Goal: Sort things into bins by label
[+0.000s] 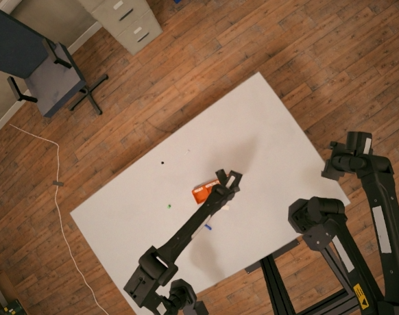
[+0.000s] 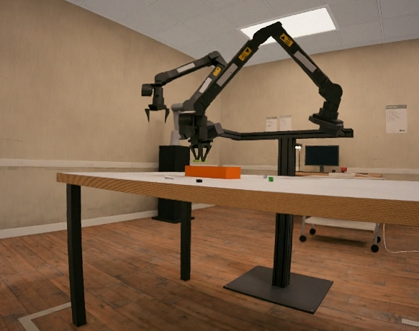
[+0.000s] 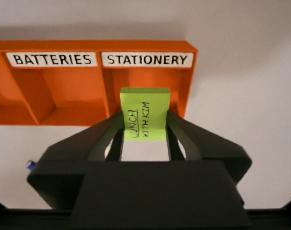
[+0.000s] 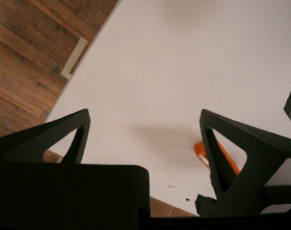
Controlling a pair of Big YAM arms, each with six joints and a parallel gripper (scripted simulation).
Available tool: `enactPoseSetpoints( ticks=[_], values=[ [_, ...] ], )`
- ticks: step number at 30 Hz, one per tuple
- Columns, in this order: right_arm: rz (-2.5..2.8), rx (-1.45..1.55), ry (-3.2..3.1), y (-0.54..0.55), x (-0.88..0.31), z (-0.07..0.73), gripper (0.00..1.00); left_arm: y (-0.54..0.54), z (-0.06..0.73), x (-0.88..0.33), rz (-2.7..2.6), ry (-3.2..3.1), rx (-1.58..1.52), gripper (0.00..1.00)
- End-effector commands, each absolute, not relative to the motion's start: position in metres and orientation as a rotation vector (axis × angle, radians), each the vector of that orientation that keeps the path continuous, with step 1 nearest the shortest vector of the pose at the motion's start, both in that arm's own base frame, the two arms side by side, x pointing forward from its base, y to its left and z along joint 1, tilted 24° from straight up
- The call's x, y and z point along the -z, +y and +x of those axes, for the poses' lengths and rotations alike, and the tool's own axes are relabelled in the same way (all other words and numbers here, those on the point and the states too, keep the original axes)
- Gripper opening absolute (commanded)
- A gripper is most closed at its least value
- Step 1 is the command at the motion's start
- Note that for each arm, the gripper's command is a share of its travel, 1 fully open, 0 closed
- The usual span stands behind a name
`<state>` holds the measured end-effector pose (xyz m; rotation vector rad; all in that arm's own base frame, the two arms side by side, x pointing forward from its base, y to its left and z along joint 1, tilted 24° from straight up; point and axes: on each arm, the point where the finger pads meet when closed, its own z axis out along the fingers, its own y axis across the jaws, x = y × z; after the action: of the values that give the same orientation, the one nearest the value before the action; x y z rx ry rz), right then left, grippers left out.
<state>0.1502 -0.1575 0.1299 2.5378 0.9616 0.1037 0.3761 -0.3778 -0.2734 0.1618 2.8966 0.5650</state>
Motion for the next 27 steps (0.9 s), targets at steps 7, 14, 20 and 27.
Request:
enactPoseSetpoints(
  ticks=[7,14,20,27],
  values=[
    [2.549,-0.100,0.950,-0.157,-0.132,0.147,1.00,-0.388,0.398,0.279,0.147,2.877,-0.520,0.34],
    [2.549,-0.100,0.950,-0.157,-0.132,0.147,1.00,-0.391,0.393,0.290,0.176,2.873,-0.517,0.34],
    [2.549,-0.100,0.950,-0.157,-0.132,0.147,1.00,-0.379,0.402,0.299,0.147,2.877,-0.522,0.34],
    [2.549,-0.100,0.950,-0.157,-0.132,0.147,1.00,-0.376,0.403,0.312,0.156,2.876,-0.522,0.34]
  ],
)
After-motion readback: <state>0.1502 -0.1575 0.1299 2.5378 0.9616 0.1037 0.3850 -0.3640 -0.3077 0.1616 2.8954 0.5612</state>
